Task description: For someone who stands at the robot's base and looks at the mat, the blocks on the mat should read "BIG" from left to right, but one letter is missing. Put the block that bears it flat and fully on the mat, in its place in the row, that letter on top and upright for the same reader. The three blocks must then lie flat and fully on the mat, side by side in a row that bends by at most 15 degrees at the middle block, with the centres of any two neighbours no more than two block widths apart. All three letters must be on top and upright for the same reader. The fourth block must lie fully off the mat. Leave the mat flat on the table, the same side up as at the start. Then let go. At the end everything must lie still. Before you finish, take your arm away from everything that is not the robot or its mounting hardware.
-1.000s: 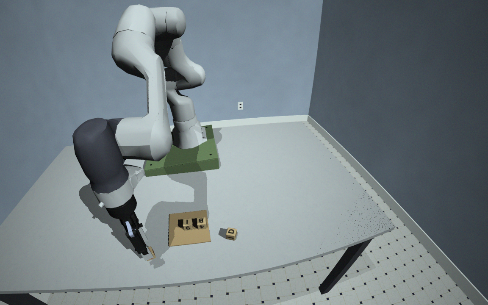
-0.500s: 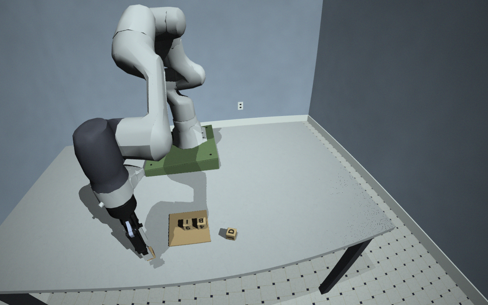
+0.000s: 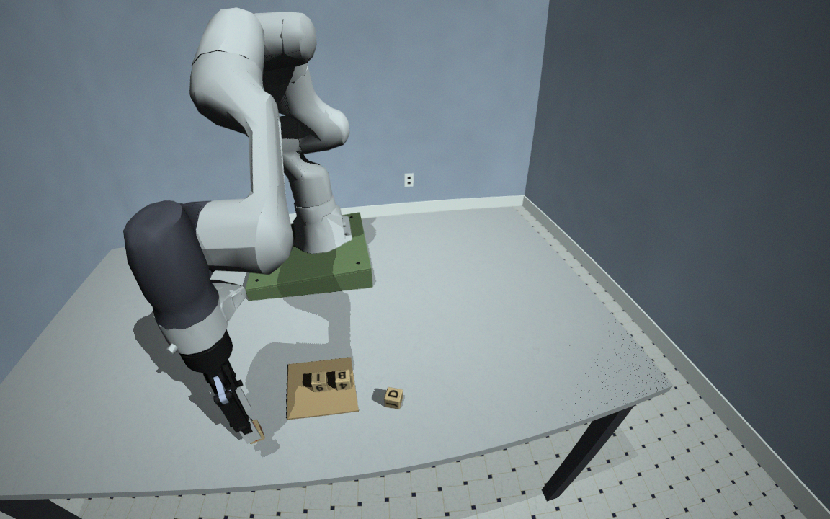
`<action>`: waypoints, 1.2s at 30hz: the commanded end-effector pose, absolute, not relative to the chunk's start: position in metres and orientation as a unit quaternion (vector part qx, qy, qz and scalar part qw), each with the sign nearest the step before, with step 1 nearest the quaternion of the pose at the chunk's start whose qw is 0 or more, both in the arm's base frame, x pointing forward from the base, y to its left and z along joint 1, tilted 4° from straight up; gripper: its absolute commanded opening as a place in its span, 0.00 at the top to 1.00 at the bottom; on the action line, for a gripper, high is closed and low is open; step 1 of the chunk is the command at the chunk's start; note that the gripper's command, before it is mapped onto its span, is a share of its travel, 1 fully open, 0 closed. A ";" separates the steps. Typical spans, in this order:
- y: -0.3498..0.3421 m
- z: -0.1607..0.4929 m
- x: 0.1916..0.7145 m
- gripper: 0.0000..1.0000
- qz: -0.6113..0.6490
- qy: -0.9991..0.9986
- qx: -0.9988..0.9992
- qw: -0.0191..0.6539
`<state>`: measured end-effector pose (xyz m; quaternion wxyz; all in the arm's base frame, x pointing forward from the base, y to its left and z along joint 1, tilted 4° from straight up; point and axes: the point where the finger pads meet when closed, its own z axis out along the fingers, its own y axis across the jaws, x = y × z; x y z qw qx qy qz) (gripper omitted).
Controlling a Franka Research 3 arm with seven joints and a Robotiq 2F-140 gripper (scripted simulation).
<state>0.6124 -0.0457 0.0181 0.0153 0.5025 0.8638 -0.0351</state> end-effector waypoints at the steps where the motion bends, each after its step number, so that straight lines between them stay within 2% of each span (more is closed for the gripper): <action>1: -0.046 0.016 0.612 0.60 -0.034 0.864 0.502 0.015; 36: -0.048 -0.020 0.612 0.60 -0.034 0.864 0.502 0.015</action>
